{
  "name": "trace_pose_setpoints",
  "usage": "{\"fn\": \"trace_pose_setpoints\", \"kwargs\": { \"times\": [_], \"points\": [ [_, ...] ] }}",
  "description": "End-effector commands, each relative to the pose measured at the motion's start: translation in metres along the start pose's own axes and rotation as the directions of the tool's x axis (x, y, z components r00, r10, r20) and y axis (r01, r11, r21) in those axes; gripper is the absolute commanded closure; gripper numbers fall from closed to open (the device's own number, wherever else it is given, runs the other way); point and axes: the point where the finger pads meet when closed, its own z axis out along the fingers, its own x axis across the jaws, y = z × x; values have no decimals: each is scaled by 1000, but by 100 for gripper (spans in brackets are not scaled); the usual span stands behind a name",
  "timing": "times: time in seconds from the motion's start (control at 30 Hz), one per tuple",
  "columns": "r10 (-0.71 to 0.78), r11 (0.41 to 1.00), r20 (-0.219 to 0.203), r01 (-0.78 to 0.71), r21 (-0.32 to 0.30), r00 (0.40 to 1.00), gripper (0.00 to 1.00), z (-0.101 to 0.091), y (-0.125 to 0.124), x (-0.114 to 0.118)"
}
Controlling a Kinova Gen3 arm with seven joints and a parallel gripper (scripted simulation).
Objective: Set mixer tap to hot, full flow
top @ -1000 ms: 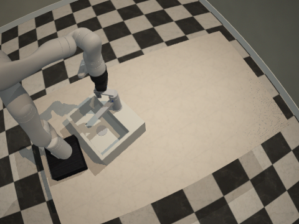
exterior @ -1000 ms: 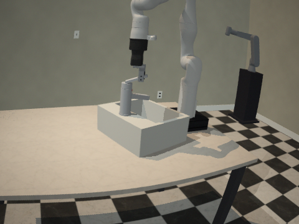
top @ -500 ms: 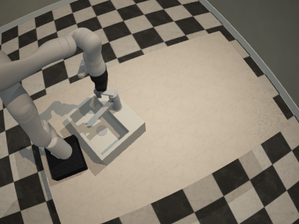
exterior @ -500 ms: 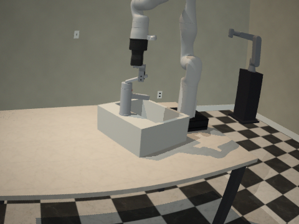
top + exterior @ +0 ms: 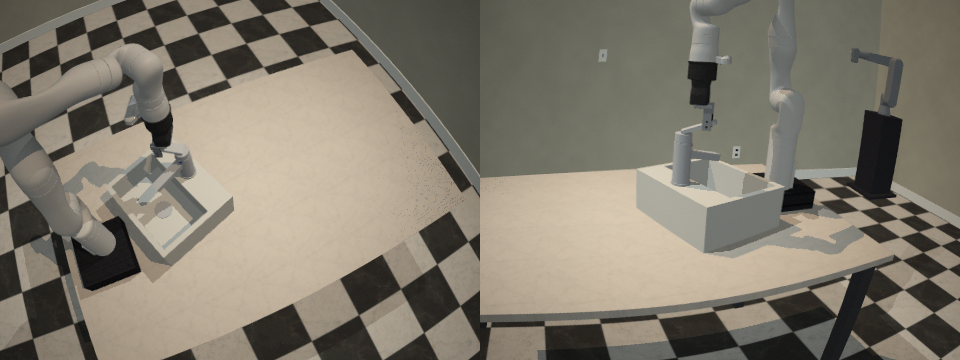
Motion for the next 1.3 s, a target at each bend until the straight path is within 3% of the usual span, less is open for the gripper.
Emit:
{"fn": "trace_pose_setpoints", "kwargs": {
  "times": [0.0, 0.23, 0.67, 1.27],
  "points": [
    [0, 1000, -3, 0, -4, 1000, 0, -4, 1, 1],
    [0, 1000, -3, 0, -4, 1000, 0, -13, 1, 1],
    [0, 1000, -3, 0, -4, 1000, 0, -49, 1, 1],
    [0, 1000, -3, 0, -4, 1000, 0, -68, 1, 0]
  ]
}}
